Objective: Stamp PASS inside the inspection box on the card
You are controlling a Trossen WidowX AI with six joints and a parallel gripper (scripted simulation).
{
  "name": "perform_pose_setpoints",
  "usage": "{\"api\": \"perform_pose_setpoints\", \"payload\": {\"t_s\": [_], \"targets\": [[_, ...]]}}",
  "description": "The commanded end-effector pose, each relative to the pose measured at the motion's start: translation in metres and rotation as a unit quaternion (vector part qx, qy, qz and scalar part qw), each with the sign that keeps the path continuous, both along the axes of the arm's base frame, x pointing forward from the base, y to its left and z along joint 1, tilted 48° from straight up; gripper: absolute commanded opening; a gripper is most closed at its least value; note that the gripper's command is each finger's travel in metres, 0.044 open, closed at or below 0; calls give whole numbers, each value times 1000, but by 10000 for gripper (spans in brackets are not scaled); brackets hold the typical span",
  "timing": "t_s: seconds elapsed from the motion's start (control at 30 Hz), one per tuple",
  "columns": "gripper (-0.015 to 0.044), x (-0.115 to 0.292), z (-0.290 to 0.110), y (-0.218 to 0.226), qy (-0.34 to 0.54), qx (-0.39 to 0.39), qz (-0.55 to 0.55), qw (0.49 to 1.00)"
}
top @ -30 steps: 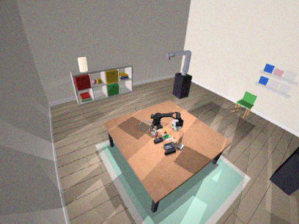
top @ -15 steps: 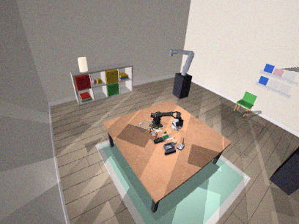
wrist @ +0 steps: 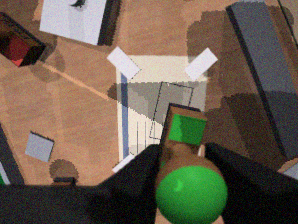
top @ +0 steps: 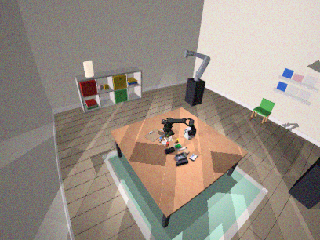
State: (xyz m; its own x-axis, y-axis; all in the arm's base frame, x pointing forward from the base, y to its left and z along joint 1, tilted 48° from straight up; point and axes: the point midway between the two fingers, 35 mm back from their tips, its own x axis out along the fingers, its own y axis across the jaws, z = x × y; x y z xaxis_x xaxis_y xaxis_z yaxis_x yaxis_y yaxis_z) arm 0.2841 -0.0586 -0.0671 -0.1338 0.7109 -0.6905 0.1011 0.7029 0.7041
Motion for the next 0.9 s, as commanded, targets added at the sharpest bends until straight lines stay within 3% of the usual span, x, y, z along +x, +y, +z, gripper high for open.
{"api": "perform_pose_setpoints", "payload": {"t_s": [0.0, 0.43, 0.87], "targets": [[0, 2, 6, -6, -4, -3, 1, 1000], [0, 5, 21, -14, -4, -4, 1, 1000], [0, 36, 95, 53, -6, -16, -3, 1000]]}}
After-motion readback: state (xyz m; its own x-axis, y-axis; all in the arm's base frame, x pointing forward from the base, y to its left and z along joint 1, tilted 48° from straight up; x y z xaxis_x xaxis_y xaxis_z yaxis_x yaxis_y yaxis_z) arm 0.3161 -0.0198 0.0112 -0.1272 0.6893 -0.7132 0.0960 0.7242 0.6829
